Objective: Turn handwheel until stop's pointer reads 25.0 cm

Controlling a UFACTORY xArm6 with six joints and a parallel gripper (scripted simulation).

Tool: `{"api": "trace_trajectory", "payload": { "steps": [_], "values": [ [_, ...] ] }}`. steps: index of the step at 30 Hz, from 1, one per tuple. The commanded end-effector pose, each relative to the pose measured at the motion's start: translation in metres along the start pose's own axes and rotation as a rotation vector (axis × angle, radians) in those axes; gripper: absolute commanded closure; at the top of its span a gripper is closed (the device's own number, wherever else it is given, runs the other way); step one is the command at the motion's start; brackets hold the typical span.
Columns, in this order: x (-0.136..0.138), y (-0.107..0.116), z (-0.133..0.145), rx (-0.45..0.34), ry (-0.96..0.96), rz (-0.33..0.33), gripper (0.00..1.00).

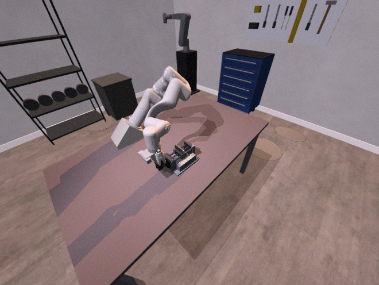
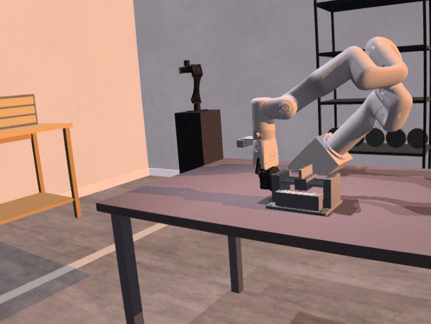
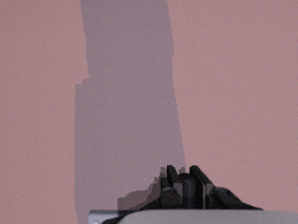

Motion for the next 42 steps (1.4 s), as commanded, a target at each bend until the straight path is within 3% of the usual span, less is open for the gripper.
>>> {"api": "trace_trajectory", "payload": {
  "steps": [1, 24, 42],
  "values": [
    [-0.004, -0.002, 0.0, 0.001, 0.0, -0.002, 0.94],
    [-0.027, -0.005, 0.004, 0.001, 0.0, -0.002, 0.94],
    [-0.046, 0.015, 0.006, 0.001, 0.0, -0.002, 0.94]
  ]
}}
Point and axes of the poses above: the point where the finger pads meet when closed, its own y axis back along the fingers, its own x axis across the jaws, z = x × y, the point moved 10 cm from there along y, back along the fingers, and after that the axes turned 8 degrees about -y, right-handed, at the moved point
